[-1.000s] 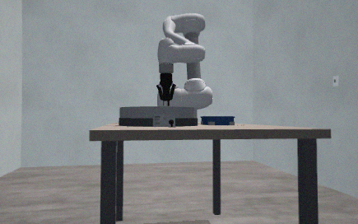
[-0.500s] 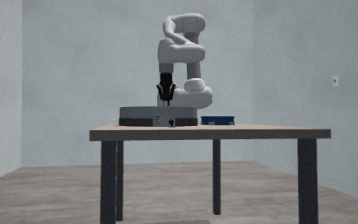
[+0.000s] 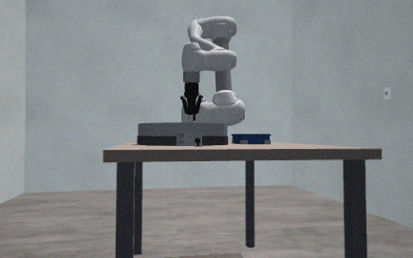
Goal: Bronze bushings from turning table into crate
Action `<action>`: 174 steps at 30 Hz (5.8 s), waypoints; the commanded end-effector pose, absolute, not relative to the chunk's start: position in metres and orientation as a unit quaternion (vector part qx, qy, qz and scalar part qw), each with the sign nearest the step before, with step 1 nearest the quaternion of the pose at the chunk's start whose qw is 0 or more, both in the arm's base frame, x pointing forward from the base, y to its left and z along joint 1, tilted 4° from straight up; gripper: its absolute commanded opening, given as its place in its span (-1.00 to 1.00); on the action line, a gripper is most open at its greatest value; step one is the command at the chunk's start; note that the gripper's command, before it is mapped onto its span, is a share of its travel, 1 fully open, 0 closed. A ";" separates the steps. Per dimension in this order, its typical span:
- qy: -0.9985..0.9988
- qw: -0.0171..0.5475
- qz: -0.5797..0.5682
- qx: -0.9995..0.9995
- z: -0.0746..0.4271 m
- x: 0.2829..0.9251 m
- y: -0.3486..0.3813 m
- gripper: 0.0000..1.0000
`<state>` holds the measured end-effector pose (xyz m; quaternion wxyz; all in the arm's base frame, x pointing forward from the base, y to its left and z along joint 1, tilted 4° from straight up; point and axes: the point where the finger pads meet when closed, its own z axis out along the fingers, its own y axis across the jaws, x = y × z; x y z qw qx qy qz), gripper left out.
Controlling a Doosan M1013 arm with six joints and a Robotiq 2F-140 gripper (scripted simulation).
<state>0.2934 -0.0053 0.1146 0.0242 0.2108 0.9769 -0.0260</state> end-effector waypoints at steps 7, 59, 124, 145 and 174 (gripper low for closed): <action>0.977 0.020 -0.030 0.208 0.159 0.288 -0.004 -1.00; 0.977 0.020 -0.030 0.208 0.177 0.289 0.000 -1.00; 0.977 0.020 -0.030 0.208 0.159 0.418 0.323 -1.00; 0.977 0.020 -0.030 0.208 0.159 0.418 0.323 -1.00; 0.977 0.020 -0.030 0.208 0.159 0.419 0.325 -1.00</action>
